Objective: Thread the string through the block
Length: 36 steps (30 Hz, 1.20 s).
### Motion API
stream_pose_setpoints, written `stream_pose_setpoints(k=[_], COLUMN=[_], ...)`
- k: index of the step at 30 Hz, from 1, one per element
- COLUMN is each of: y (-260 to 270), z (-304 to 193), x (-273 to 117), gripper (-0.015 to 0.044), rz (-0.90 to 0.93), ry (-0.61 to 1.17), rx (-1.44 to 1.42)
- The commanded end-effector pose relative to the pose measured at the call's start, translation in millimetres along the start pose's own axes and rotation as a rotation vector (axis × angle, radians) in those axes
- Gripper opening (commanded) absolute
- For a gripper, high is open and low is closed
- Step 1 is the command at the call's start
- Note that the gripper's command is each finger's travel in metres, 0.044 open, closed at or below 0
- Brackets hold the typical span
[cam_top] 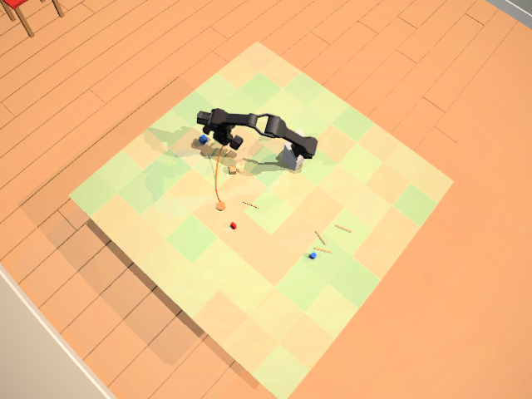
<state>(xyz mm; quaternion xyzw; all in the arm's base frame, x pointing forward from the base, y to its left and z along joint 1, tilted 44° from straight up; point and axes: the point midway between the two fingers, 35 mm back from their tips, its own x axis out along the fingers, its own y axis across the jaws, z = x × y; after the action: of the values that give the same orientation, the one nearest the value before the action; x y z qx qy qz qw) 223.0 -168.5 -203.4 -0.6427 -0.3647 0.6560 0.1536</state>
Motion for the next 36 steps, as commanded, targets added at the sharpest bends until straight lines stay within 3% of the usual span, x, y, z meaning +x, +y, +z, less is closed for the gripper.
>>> stream_pose_setpoints(k=[1, 36], y=[0.2, -10.3], z=[-4.2, -29.2], x=[-5.6, -39.0], gripper=[0.0, 0.0], rz=[0.004, 0.002], ry=[-0.022, -0.15], rx=[0.0, -0.01])
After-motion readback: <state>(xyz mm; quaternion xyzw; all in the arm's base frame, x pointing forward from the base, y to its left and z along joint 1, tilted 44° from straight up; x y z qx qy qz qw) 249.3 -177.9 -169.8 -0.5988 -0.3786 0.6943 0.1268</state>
